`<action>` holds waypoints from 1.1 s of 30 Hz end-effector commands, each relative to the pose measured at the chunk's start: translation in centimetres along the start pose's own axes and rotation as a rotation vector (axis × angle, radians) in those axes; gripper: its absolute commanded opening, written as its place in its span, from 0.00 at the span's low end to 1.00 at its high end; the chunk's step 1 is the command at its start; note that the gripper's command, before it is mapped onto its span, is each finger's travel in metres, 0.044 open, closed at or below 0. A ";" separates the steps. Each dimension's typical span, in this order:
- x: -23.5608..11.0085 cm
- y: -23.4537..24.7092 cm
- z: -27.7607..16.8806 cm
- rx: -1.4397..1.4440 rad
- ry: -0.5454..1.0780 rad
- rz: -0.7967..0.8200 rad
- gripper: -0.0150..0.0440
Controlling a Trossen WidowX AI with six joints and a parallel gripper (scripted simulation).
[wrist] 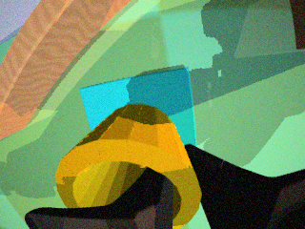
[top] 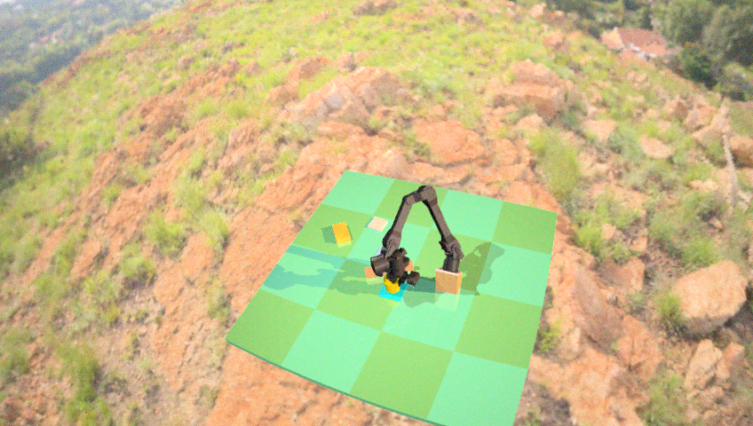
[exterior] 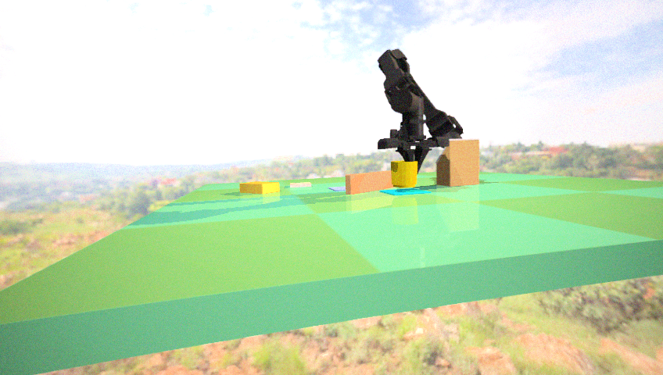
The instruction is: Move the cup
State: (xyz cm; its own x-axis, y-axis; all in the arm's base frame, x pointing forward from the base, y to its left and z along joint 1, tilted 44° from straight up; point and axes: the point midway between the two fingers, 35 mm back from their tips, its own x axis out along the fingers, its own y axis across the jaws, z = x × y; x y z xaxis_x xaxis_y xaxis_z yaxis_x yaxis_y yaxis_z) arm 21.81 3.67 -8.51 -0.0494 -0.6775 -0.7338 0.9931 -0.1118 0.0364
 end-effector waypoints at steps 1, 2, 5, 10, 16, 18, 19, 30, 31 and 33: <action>0.9 -0.2 0.1 -0.009 -0.011 -0.003 0.25; 1.0 -0.2 0.2 -0.009 -0.011 -0.003 0.25; 1.0 -0.2 0.2 -0.009 -0.011 -0.003 0.25; 0.6 -0.1 0.1 0.000 -0.002 -0.002 0.25; 0.6 -0.1 0.1 0.000 -0.002 -0.002 0.25; 0.6 -0.1 0.1 0.000 -0.002 -0.002 0.30; 0.6 -0.1 0.1 0.000 -0.002 -0.002 0.34; 0.6 -0.1 0.1 -0.001 -0.002 -0.002 0.50; 0.5 -0.1 0.1 -0.001 -0.002 -0.002 0.50; 0.2 -0.1 0.0 -0.001 -0.002 -0.002 0.50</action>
State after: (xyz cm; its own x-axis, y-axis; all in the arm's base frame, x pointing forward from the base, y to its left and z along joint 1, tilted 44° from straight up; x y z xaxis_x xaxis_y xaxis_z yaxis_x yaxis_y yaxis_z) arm 21.62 3.20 -8.88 -0.0540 -0.6813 -0.7300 0.9934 -0.1106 0.0298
